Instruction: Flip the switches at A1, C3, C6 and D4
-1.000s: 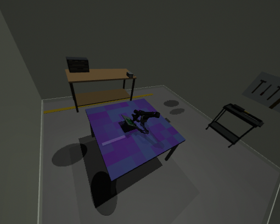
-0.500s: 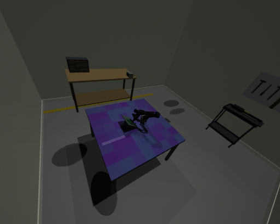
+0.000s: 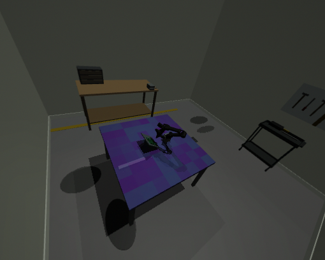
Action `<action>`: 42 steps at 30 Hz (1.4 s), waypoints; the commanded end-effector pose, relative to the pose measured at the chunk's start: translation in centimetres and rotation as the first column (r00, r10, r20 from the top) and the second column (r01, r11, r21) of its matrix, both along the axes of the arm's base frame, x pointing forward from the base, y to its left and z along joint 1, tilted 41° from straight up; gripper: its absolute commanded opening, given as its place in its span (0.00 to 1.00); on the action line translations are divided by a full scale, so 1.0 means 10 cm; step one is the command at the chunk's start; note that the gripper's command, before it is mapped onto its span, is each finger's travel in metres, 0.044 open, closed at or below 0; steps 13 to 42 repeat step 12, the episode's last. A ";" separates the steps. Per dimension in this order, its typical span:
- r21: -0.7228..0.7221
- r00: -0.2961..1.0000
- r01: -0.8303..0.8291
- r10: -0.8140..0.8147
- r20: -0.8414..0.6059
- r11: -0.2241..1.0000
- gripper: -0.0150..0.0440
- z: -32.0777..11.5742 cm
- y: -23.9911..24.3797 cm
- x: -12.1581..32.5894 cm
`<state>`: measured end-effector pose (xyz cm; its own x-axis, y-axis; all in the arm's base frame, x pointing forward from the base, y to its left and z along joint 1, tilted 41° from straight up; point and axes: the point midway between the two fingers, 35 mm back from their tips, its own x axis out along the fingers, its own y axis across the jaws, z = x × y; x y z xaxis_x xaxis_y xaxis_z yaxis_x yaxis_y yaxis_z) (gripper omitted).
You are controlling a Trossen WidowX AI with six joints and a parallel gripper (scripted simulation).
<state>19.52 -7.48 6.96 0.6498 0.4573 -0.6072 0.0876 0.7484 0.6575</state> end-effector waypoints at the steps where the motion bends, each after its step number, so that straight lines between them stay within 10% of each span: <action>1: -0.011 1.000 0.000 0.000 0.018 1.000 0.25 0.25 -0.14 0.23; 42: -0.010 1.000 0.000 0.000 0.018 1.000 0.25 0.27 -0.15 0.24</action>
